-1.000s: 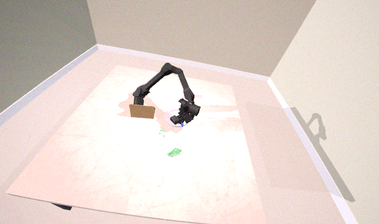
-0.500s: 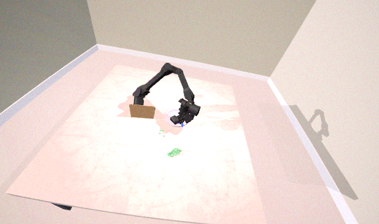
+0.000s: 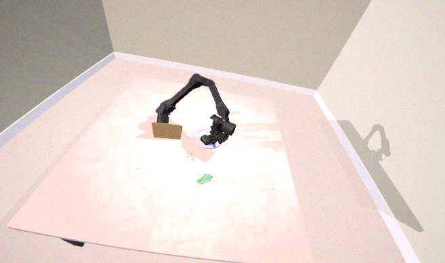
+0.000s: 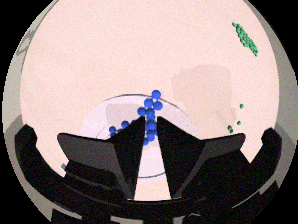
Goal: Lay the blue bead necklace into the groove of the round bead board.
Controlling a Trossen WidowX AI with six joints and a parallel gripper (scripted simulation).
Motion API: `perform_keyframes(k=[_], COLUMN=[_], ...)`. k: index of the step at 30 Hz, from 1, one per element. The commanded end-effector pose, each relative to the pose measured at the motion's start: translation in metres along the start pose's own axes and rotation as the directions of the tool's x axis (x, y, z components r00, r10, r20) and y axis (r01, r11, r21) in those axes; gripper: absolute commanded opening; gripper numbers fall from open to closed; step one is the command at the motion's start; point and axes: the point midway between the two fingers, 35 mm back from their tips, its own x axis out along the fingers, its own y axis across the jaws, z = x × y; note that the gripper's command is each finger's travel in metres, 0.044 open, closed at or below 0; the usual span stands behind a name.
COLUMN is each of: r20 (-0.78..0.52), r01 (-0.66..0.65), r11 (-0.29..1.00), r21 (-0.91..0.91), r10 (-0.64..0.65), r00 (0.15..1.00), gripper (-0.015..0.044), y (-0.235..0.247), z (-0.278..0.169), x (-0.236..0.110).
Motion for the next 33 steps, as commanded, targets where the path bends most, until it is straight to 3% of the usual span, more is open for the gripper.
perform_keyframes(k=[1,14,30,33], r20=[0.005,0.005,0.005,0.004], r01=[0.002,0.001,0.001,0.002], r11=[1.000,1.000,1.000,1.000], r21=[-0.002,-0.003,-0.003,-0.002], r10=[-0.002,-0.001,-0.001,-0.002], r00=[1.000,1.000,1.000,1.000], gripper=[0.0000,0.0000,0.0420,0.0440], y=[-0.0005,-0.0005,-0.0005,-0.0003], z=[0.0069,0.0073,0.0073,0.0068], x=[-0.0015,0.0083,-0.0010,0.0003])
